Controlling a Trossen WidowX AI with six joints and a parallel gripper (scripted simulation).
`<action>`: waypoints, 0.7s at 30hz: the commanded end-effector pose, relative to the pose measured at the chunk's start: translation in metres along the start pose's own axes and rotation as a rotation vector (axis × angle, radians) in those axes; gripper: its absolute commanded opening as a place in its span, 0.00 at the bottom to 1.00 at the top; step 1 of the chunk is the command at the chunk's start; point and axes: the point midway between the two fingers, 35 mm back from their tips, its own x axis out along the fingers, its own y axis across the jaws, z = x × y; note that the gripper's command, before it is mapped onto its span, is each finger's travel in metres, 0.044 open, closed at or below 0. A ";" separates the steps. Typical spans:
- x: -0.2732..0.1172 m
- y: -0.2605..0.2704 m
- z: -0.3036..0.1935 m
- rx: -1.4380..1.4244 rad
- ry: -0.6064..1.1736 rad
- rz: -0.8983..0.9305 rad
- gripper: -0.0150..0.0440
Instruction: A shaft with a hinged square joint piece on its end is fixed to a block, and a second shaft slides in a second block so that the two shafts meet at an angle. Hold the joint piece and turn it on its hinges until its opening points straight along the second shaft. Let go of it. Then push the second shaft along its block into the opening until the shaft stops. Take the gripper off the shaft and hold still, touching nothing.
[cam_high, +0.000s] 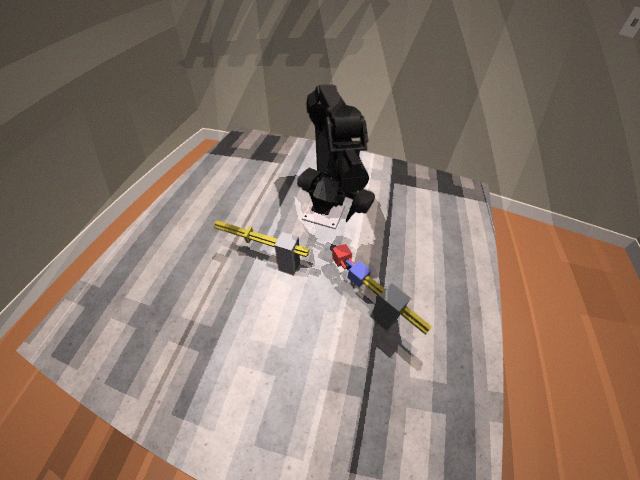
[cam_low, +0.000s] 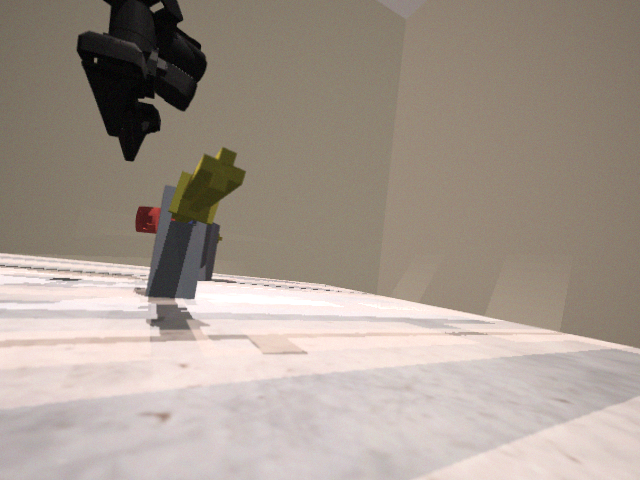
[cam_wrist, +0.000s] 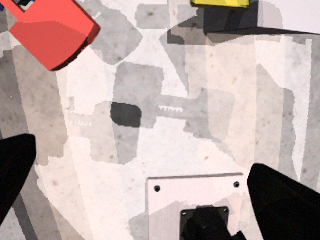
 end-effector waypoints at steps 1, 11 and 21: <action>0.000 -0.002 -0.003 0.102 0.007 0.003 1.00; 0.003 -0.002 -0.003 0.407 0.022 -0.002 1.00; 0.005 -0.002 -0.003 0.712 0.035 -0.011 1.00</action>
